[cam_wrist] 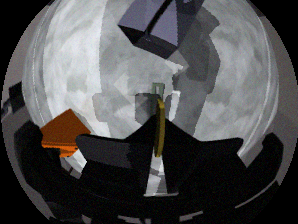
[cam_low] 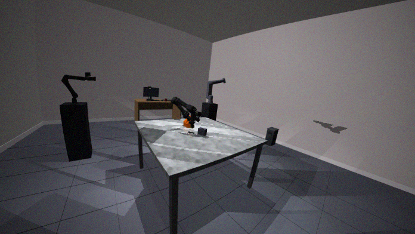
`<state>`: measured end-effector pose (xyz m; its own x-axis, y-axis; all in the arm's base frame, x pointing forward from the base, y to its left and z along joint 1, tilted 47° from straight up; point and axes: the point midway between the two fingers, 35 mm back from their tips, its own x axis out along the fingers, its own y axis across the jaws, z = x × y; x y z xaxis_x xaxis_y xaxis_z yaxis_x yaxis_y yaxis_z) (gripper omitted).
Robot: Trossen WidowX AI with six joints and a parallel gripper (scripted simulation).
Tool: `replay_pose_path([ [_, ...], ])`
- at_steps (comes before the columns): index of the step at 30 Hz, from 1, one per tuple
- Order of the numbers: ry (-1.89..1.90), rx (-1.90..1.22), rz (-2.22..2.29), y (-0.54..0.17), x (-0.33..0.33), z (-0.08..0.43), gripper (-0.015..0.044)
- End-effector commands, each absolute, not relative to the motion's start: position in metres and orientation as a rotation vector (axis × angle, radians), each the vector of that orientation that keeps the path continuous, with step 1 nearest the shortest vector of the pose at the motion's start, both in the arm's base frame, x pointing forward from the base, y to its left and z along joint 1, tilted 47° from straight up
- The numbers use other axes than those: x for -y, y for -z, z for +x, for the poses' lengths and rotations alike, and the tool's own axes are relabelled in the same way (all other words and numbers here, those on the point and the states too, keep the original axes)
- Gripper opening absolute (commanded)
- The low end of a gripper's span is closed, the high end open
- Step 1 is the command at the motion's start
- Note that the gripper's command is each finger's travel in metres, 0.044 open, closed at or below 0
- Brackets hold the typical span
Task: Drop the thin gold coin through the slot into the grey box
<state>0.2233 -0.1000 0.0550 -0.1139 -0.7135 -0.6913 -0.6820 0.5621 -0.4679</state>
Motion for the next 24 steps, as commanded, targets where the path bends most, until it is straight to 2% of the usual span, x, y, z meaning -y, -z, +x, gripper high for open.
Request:
replay_pose_path([
  [1,0.048,-1.815,-1.137,-0.064,0.093,0.226,0.0000],
  [14,0.059,-1.817,-1.138,-0.084,0.074,0.225,0.0000],
  [24,0.307,-1.744,-0.936,-0.082,0.071,0.221,0.0000],
])
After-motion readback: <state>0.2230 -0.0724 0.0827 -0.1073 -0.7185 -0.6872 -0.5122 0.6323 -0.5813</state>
